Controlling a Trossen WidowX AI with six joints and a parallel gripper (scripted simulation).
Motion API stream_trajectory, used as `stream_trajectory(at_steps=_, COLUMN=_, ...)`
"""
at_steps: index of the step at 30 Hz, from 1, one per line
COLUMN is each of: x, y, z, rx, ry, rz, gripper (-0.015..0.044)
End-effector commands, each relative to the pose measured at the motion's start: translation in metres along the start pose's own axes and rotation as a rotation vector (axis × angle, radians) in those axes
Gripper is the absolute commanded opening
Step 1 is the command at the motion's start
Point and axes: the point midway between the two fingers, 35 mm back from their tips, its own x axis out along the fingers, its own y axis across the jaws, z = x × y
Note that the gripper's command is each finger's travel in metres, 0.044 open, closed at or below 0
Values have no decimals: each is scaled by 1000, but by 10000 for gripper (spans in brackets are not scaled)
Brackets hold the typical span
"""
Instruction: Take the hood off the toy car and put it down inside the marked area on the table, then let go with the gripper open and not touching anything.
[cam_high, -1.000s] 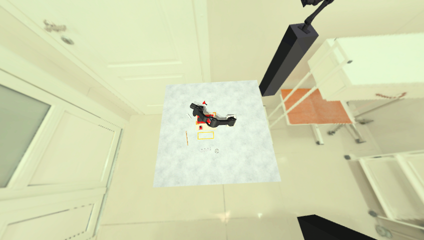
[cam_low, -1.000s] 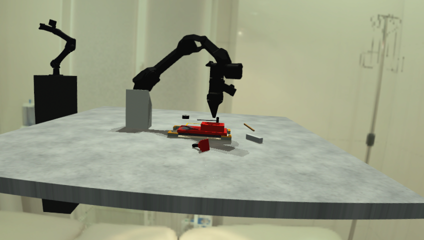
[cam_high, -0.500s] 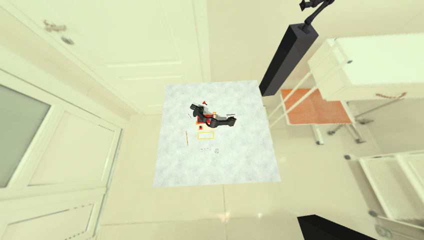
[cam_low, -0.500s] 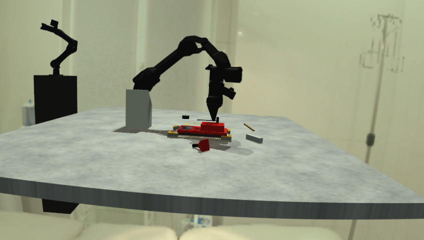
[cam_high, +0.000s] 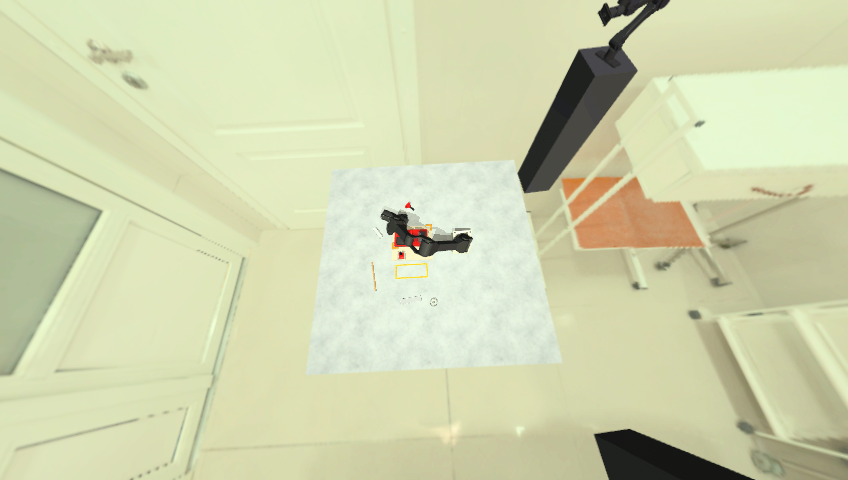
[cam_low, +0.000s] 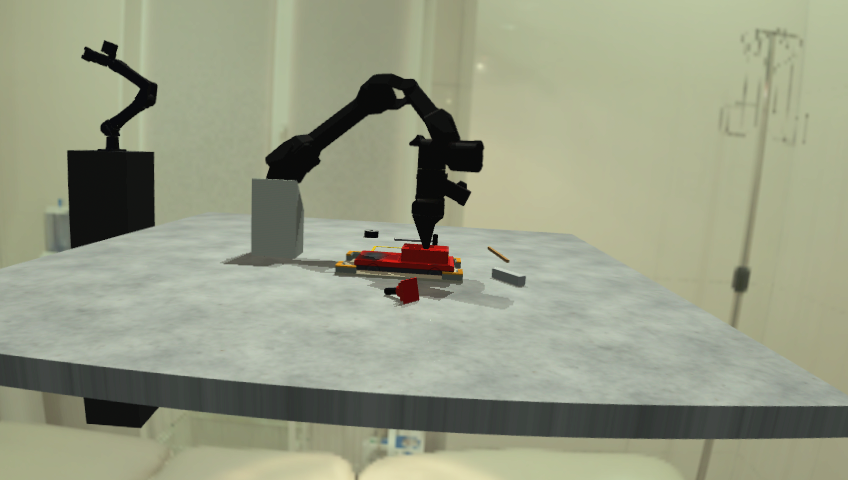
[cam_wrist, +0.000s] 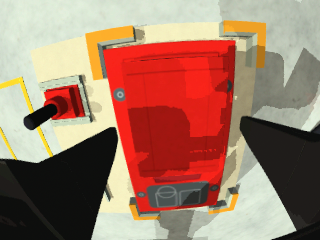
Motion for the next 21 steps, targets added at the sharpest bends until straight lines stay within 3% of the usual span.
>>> stream_trajectory(at_steps=1, x=3, y=0, z=-2, rx=11, ry=3, rz=5, gripper=440)
stream_trajectory(at_steps=21, x=12, y=0, z=-2, rx=11, ry=3, rz=5, gripper=440)
